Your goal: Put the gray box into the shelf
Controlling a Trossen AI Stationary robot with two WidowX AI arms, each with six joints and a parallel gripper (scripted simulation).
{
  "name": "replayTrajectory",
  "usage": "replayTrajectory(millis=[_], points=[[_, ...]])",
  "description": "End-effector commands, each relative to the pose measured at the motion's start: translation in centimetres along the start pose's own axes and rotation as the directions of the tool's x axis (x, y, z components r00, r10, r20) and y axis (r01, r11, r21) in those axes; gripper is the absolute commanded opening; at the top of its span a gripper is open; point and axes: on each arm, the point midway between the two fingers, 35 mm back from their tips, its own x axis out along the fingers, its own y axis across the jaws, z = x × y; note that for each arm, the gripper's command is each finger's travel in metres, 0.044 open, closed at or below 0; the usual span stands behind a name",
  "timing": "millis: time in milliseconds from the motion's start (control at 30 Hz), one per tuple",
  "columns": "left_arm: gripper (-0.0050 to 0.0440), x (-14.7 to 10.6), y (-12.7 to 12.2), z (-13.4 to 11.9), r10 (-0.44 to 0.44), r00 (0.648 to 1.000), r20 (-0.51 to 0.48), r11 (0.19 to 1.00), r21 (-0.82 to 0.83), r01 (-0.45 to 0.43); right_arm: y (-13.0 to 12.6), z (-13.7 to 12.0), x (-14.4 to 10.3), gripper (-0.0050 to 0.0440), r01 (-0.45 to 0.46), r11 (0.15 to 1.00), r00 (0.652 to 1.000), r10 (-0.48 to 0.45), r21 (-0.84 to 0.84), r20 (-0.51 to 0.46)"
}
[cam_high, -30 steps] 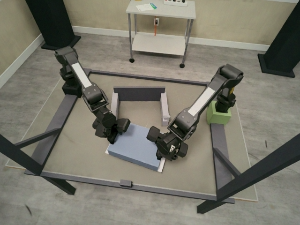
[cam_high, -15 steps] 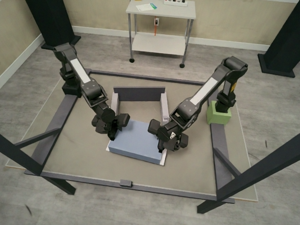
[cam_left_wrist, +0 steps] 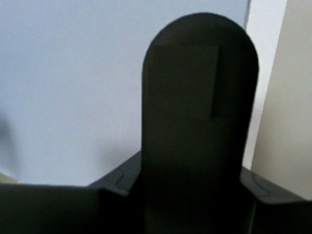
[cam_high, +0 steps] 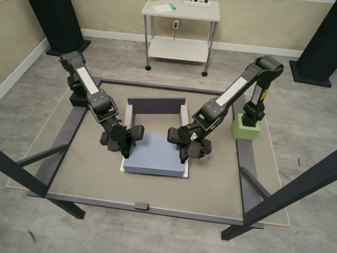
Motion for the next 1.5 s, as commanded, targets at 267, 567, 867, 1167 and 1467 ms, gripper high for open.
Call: replayTrajectory(millis=[267, 567, 867, 1167, 1467], points=[[0.0105, -3.0, 1.4, 1.1, 0.045, 0.999, 0.011, 0.993, -0.108, -0.043, -1.1, -1.3, -2.3, 0.0108, 0.055, 0.995, 0.995, -0.049, -0.078, 0.086], [0.0105, -3.0, 1.3, 0.2, 0.044, 0.999, 0.004, 0.992, -0.12, -0.043, -1.2, -2.5, -2.1, 0.0108, 0.055, 0.995, 0.995, -0.049, -0.079, 0.086], [0.0105, -3.1, 1.0, -1.3, 0.044, 0.999, 0.003, 0.992, -0.12, -0.043, -1.5, -4.0, -2.0, 0.0108, 0.056, 0.995, 0.995, -0.049, -0.08, 0.085], [0.0105, -3.2, 0.9, -2.6, 0.044, 0.999, 0.003, 0.992, -0.12, -0.043, -1.7, -5.3, -1.9, 0.0108, 0.056, 0.995, 0.995, -0.049, -0.08, 0.084], [0.0105, -3.3, 0.7, -4.0, 0.044, 0.999, 0.002, 0.992, -0.119, -0.043, -1.8, -6.7, -1.7, 0.0108, 0.059, 0.993, 0.996, -0.051, -0.106, 0.079]])
